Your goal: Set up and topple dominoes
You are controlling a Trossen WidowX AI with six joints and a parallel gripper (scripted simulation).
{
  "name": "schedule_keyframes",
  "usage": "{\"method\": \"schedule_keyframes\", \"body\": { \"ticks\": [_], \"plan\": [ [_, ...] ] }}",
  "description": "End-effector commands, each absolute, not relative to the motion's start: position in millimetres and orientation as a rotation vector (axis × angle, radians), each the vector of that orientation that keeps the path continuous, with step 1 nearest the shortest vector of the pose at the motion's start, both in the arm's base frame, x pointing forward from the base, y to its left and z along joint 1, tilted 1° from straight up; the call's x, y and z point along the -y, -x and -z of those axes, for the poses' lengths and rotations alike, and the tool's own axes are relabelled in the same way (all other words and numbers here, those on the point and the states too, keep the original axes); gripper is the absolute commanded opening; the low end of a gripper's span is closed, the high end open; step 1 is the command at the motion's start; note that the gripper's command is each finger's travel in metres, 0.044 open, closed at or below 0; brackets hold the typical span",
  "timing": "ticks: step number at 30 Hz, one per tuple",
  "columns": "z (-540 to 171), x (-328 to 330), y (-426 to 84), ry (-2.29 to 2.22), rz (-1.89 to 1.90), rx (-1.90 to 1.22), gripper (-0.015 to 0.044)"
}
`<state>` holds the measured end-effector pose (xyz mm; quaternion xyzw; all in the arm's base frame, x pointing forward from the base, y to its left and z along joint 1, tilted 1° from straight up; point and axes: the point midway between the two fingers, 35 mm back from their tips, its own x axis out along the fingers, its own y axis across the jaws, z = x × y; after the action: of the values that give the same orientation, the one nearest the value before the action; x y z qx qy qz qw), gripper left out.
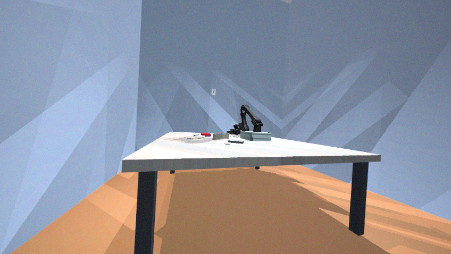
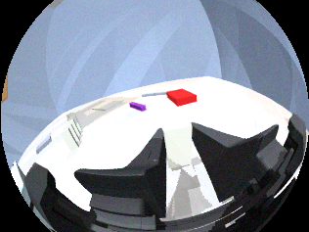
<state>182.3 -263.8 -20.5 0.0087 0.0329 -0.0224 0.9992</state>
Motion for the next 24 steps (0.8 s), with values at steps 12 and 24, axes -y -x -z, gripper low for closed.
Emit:
{"method": "schedule_keyframes", "body": {
  "ticks": [12, 24],
  "plan": [
    [22.2, 263.8, -182.3, -0.011, 0.044, -0.066, 0.0317],
    [-7.6, 265.2, -182.8, -0.014, 0.044, -0.066, 0.044]
  ]
}}
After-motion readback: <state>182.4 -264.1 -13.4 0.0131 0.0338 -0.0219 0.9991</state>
